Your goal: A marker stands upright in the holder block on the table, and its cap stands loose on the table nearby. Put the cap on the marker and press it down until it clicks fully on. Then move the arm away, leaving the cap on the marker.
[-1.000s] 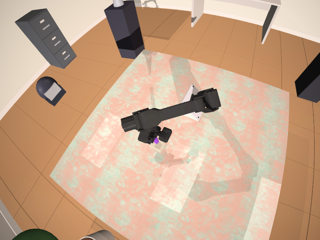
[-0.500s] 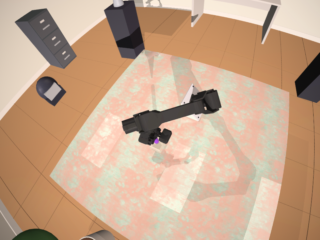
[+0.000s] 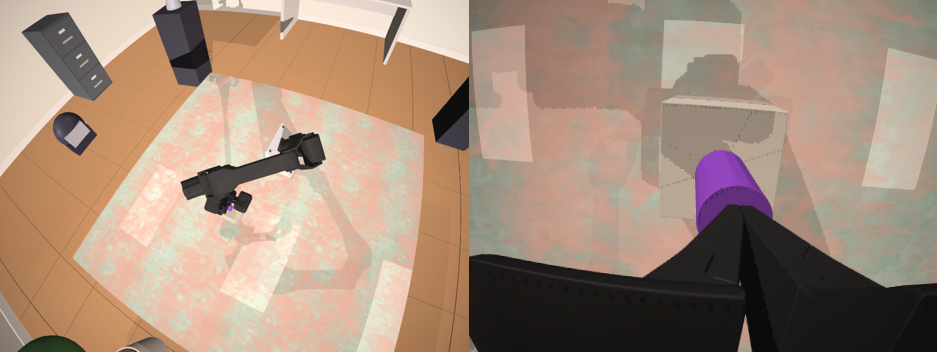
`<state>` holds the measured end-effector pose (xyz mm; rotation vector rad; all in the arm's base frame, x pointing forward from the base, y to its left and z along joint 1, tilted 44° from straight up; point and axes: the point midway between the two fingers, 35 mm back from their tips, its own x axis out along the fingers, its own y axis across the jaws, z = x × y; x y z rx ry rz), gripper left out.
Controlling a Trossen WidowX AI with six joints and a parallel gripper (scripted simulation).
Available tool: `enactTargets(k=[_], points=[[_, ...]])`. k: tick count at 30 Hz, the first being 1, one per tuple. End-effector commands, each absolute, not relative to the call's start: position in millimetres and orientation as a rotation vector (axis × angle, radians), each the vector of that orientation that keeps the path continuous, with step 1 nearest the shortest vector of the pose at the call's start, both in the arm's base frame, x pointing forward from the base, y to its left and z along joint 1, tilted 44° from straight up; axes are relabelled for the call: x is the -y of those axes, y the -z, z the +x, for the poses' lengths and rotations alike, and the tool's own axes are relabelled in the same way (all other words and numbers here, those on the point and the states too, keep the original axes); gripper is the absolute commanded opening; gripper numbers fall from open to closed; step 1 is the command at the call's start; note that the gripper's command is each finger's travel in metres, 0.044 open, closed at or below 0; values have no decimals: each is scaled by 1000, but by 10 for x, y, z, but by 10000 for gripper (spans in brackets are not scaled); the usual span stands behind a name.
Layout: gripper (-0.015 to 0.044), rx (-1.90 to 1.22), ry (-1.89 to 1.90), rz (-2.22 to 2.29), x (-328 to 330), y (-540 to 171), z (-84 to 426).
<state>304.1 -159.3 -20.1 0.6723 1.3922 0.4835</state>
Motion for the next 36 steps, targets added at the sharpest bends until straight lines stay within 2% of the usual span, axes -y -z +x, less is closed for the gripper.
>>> enactTargets(k=[1, 9, 19, 36], points=[[0, -1394, -489, 682, 1527, 255, 3044], [0, -1388, -483, 672, 1597, 207, 3051], [0, -1391, -481, 672, 2189, -422, 2930], [440, -1391, -481, 672, 2189, -422, 2930]])
